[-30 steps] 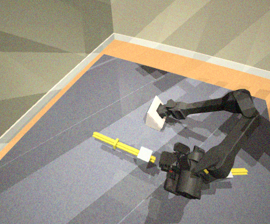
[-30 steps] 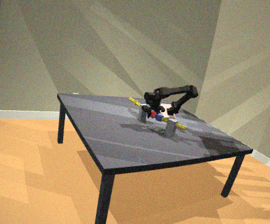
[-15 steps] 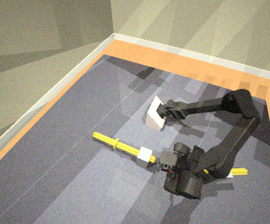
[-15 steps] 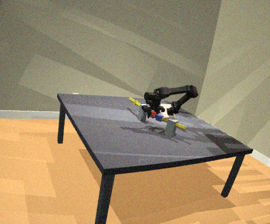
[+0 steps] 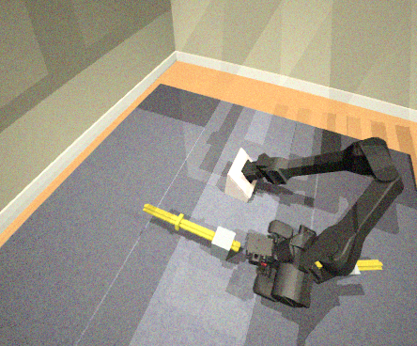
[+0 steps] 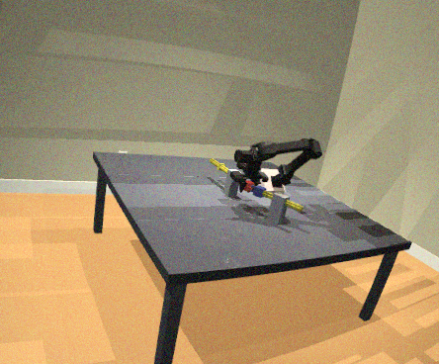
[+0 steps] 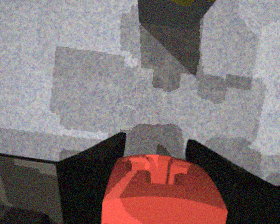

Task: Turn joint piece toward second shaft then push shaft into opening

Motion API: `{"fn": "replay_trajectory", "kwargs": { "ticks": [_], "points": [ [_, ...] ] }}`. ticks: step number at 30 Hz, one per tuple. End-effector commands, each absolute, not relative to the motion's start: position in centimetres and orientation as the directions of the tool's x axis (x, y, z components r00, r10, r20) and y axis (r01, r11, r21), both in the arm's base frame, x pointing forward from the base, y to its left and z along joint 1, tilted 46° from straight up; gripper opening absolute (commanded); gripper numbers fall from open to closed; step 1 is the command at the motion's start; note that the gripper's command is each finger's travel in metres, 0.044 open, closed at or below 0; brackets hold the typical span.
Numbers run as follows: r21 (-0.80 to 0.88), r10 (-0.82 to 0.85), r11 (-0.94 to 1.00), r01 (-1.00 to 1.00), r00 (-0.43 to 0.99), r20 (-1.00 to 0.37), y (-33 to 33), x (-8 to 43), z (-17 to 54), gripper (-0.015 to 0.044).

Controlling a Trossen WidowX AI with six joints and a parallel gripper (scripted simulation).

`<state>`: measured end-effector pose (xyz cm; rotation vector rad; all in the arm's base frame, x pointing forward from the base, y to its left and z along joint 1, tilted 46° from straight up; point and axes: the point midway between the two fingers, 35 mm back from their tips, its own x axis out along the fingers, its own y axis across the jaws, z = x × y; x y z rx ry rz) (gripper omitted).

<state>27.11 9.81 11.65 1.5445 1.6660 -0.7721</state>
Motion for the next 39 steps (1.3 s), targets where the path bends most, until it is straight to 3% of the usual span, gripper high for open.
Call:
{"fn": "replay_trajectory", "kwargs": {
  "ticks": [1, 8, 22, 31, 39],
  "points": [
    [0.047, 0.559, 0.100, 0.994, -0.017, -0.829, 9.8, 27.1, 11.7, 0.0252],
    [0.047, 0.559, 0.100, 0.994, -0.017, -0.829, 9.8, 27.1, 11.7, 0.0436],
    [0.042, 0.572, 0.107, 0.993, -0.027, -0.820, 9.7, 27.0, 11.6, 0.0440],
    [0.025, 0.753, 0.145, 0.989, -0.093, -0.652, 8.7, 26.6, 12.1, 0.0440],
    [0.068, 0.867, 0.091, 0.994, -0.045, -0.496, 7.6, 27.3, 13.2, 0.0440]
  ]
}}
